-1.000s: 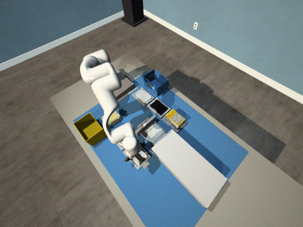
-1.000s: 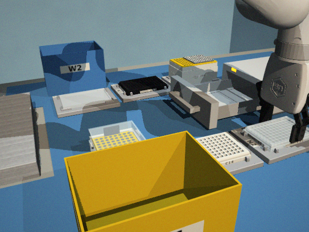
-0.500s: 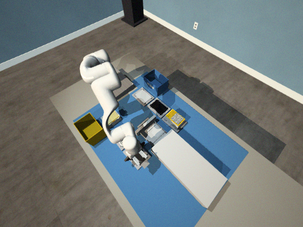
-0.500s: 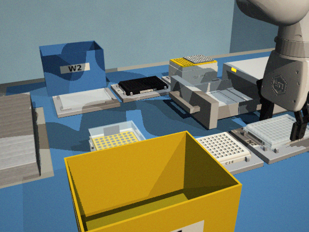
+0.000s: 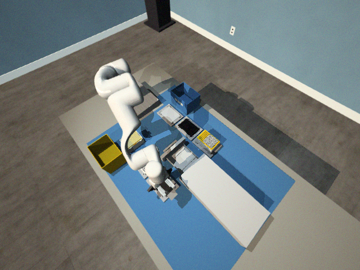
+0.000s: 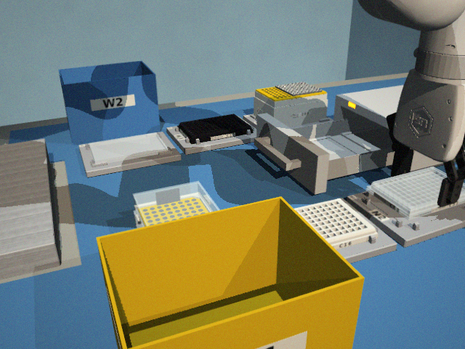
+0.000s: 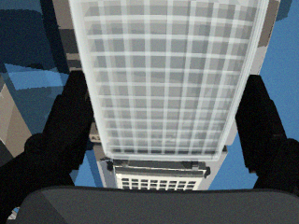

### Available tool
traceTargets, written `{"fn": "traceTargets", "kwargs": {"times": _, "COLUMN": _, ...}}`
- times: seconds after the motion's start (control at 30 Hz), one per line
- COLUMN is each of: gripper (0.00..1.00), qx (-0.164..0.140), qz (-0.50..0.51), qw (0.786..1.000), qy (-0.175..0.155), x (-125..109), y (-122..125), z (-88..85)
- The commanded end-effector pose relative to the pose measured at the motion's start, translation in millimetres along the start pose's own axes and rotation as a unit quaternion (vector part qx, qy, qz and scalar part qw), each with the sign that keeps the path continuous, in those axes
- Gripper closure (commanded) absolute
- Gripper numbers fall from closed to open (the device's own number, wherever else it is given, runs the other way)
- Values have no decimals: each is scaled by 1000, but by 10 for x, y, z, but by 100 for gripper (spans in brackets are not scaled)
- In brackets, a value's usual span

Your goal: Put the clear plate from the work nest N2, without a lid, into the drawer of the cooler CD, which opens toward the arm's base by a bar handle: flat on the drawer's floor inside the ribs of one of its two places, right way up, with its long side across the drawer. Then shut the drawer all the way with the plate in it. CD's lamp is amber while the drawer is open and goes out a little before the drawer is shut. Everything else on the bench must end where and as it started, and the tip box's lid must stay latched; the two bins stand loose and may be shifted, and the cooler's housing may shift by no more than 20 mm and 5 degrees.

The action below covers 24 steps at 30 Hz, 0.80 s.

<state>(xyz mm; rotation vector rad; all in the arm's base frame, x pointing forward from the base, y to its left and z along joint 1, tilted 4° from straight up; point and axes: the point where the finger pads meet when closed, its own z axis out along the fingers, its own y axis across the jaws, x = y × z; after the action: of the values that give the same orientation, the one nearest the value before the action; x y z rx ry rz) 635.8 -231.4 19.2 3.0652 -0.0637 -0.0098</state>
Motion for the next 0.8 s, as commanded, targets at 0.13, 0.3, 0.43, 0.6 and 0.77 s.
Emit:
{"fn": "traceTargets", "kwargs": {"times": 0.13, "gripper": 100, "qx": -1, "qz": 0, "qw": 1000, "qy": 3, "x": 18, "y": 6, "z": -89}}
{"fn": "traceTargets", "kwargs": {"times": 0.3, "gripper": 100, "qx": -1, "qz": 0, "qw": 1000, "qy": 3, "x": 18, "y": 6, "z": -96}}
{"fn": "traceTargets", "kwargs": {"times": 0.43, "gripper": 100, "qx": -1, "qz": 0, "qw": 1000, "qy": 3, "x": 18, "y": 6, "z": -96}}
{"fn": "traceTargets", "kwargs": {"times": 0.6, "gripper": 100, "qx": -1, "qz": 0, "qw": 1000, "qy": 3, "x": 17, "y": 6, "z": -162}}
{"fn": "traceTargets", "kwargs": {"times": 0.77, "gripper": 100, "qx": -1, "qz": 0, "qw": 1000, "qy": 3, "x": 17, "y": 6, "z": -246}}
